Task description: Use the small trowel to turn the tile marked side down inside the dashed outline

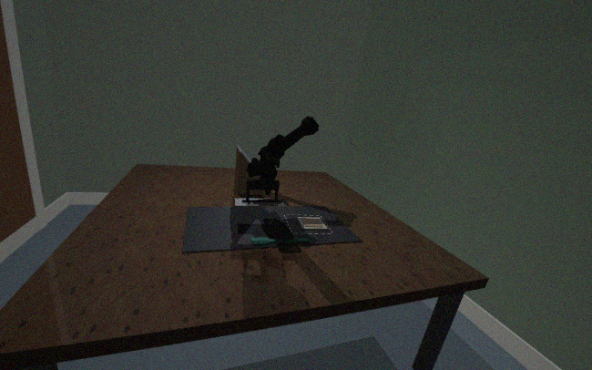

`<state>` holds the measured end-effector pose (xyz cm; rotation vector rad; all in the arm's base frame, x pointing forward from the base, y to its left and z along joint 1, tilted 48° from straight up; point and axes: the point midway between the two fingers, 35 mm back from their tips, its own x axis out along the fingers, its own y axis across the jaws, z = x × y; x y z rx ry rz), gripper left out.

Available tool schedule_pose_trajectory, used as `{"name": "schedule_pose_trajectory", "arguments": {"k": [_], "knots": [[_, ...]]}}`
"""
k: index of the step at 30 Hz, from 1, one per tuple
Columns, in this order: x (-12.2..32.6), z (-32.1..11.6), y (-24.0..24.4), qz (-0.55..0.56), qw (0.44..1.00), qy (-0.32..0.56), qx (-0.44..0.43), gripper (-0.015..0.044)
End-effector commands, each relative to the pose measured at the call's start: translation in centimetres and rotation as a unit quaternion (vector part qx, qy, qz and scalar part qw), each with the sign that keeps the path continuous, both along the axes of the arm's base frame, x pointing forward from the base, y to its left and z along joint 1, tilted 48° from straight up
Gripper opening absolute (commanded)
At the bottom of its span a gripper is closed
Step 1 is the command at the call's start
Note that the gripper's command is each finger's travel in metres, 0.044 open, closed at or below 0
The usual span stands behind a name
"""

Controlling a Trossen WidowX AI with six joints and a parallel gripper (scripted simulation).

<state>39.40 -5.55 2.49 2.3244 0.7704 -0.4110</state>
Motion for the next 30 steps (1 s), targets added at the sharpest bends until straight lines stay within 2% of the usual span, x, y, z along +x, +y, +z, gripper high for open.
{"name": "schedule_pose_trajectory", "arguments": {"k": [1, 24, 30], "knots": [[0.1, 0.1, -0.5, -0.004, 1.0, -0.004, -0.004, 0.0], [0.0, -0.1, 0.0, -0.001, 1.0, 0.003, 0.001, 0.0], [0.9, -1.7, -0.9, -0.04, 0.997, 0.059, 0.022, 0.0]]}}
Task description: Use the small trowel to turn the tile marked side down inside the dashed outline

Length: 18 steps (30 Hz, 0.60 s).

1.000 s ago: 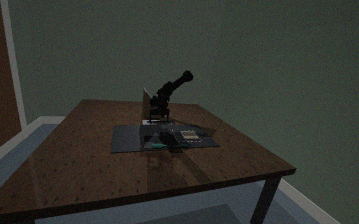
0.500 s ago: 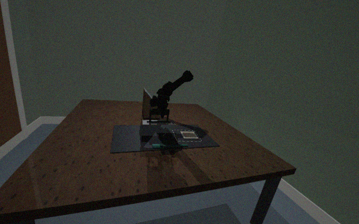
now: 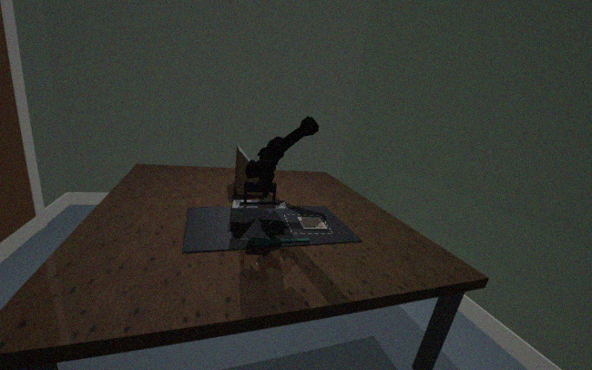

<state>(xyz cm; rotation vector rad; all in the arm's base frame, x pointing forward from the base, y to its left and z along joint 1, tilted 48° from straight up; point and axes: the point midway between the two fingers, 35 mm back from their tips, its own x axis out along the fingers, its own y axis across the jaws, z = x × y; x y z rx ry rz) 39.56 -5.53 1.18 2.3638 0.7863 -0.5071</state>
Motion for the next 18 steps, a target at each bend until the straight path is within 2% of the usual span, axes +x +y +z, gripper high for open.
{"name": "schedule_pose_trajectory", "arguments": {"k": [1, 18], "knots": [[0.9, -0.7, -1.0, -0.032, 0.999, 0.031, 0.008, 0.0], [2.3, -6.1, -3.3, -0.154, 0.966, 0.204, 0.039, 0.0]]}}
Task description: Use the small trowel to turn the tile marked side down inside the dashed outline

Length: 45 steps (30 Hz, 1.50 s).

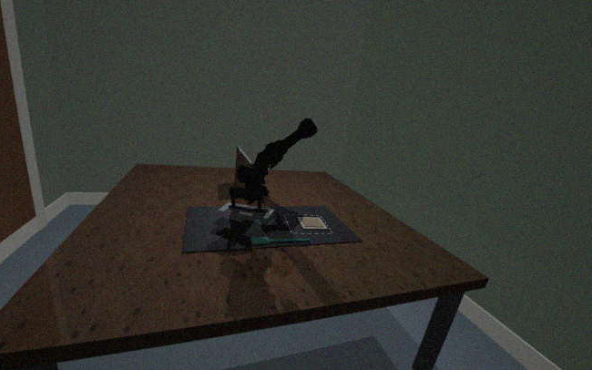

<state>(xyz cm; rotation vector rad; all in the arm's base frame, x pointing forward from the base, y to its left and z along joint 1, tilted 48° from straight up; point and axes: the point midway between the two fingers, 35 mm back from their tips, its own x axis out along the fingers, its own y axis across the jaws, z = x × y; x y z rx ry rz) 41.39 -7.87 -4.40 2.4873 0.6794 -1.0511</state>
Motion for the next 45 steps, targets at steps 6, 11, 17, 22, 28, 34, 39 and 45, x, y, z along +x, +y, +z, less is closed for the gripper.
{"name": "schedule_pose_trajectory", "arguments": {"k": [6, 11, 17, 22, 28, 34, 39, 45], "knots": [[0.6, -2.2, -1.8, -0.078, 0.993, 0.084, 0.005, 0.0], [0.5, -3.5, -2.5, -0.117, 0.984, 0.131, 0.006, 0.0], [0.3, -4.9, -3.2, -0.164, 0.969, 0.185, 0.004, 0.0], [0.0, -6.0, -3.8, -0.202, 0.953, 0.227, -0.002, 0.0], [-0.5, -7.2, -4.4, -0.246, 0.929, 0.275, -0.014, 0.0], [-1.1, -8.2, -5.1, -0.288, 0.903, 0.318, -0.03, 0.0], [-1.7, -8.9, -5.6, -0.322, 0.878, 0.351, -0.047, 0.0], [-1.9, -9.1, -5.8, -0.332, 0.87, 0.36, -0.052, 0.0]]}}
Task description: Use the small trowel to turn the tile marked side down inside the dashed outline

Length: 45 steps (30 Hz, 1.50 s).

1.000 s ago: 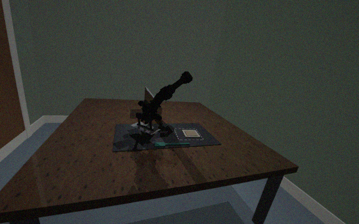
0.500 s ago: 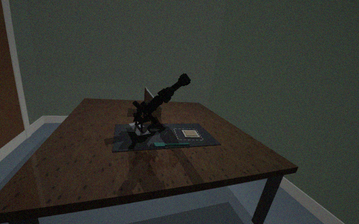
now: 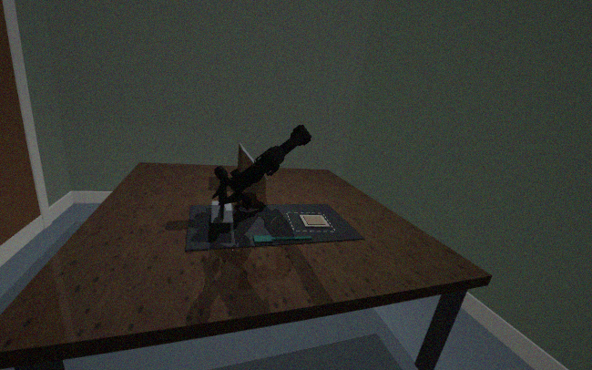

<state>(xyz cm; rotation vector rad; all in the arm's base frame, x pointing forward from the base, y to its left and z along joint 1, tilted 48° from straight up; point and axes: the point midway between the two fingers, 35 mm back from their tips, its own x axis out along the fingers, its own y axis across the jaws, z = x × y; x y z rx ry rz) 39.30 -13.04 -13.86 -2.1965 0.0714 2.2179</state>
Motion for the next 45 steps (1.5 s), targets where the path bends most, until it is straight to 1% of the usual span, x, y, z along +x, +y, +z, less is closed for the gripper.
{"name": "schedule_pose_trajectory", "arguments": {"k": [1, 28, 39, 40, 45], "knots": [[0.2, 0.3, -0.6, -0.01, 1.0, 0.002, -0.011, 0.0], [0.4, -2.2, 2.1, -0.01, 1.0, 0.002, -0.01, 0.0], [0.4, -2.2, 2.1, -0.01, 1.0, 0.002, -0.01, 0.0289], [0.4, -2.2, 2.1, -0.01, 1.0, 0.002, -0.01, 0.03], [0.4, -2.2, 2.1, -0.01, 1.0, 0.002, -0.01, 0.03]]}}
